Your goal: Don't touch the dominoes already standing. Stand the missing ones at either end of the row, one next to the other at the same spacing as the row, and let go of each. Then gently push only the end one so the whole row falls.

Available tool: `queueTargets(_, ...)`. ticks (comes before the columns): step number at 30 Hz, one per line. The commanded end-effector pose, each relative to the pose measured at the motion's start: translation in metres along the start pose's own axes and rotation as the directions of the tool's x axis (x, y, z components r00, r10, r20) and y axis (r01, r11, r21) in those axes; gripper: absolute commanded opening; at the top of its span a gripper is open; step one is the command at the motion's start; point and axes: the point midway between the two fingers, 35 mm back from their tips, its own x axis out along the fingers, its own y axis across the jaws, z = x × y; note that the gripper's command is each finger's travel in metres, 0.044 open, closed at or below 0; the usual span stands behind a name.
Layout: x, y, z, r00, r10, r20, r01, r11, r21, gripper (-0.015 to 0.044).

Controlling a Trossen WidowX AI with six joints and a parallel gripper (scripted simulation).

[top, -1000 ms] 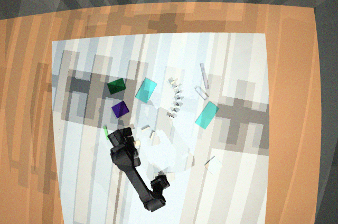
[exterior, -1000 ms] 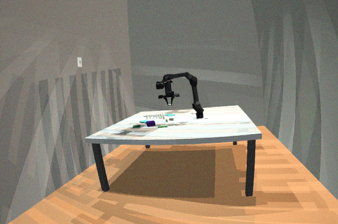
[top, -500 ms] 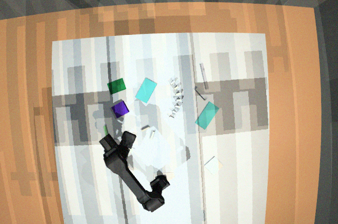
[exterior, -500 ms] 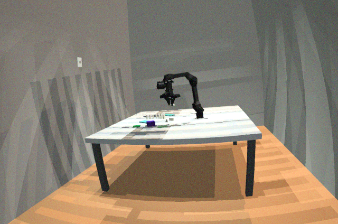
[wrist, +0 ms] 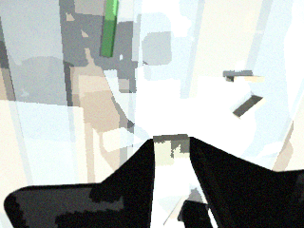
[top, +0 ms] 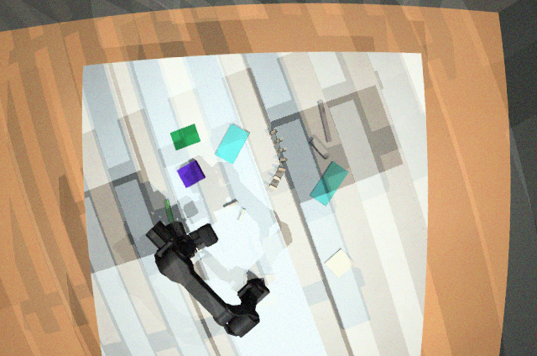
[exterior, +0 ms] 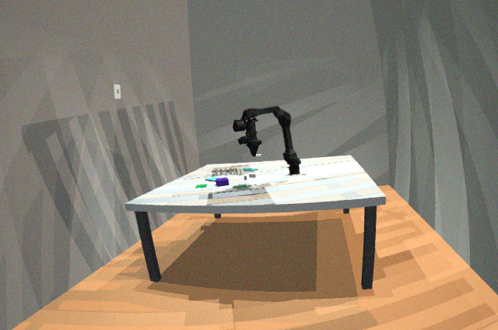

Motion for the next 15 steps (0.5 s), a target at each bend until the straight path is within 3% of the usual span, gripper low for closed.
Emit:
queueTargets(1,-0.0024,0.0204,-0.0015,1.0,-0.005,0.006,0.002,0.907,0.42,0.0107)
queueTargets(15,-0.002,0.0205,-0.0011,1.0,-0.007,0.009,0.002,0.908,0.418,0.0107)
